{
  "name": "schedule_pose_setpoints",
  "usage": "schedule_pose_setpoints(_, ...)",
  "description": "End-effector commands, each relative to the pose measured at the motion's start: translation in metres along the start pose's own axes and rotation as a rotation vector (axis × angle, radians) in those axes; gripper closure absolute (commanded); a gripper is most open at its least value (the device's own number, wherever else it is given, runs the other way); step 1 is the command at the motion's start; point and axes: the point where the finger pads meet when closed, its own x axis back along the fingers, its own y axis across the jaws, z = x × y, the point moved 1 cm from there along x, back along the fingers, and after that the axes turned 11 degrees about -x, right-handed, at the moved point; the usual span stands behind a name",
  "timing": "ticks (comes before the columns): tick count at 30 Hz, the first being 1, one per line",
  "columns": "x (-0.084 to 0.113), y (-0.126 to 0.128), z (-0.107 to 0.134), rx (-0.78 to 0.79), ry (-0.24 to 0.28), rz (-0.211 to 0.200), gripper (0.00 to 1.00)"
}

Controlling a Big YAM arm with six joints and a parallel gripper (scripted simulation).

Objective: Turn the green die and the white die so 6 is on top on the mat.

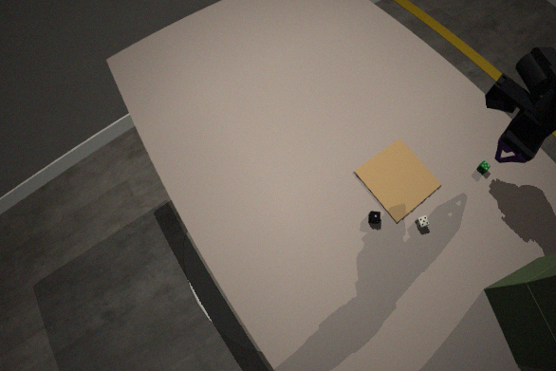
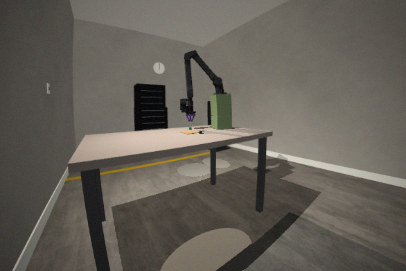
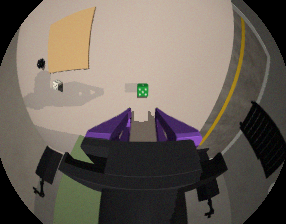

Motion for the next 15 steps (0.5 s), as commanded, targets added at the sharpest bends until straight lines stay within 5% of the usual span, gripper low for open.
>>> schedule_pose_setpoints(1,-0.007,-0.004,0.000,-0.009,-0.007,-0.001,0.67)
schedule_pose_setpoints(15,-0.025,-0.004,0.000,-0.010,-0.007,-0.001,0.67)
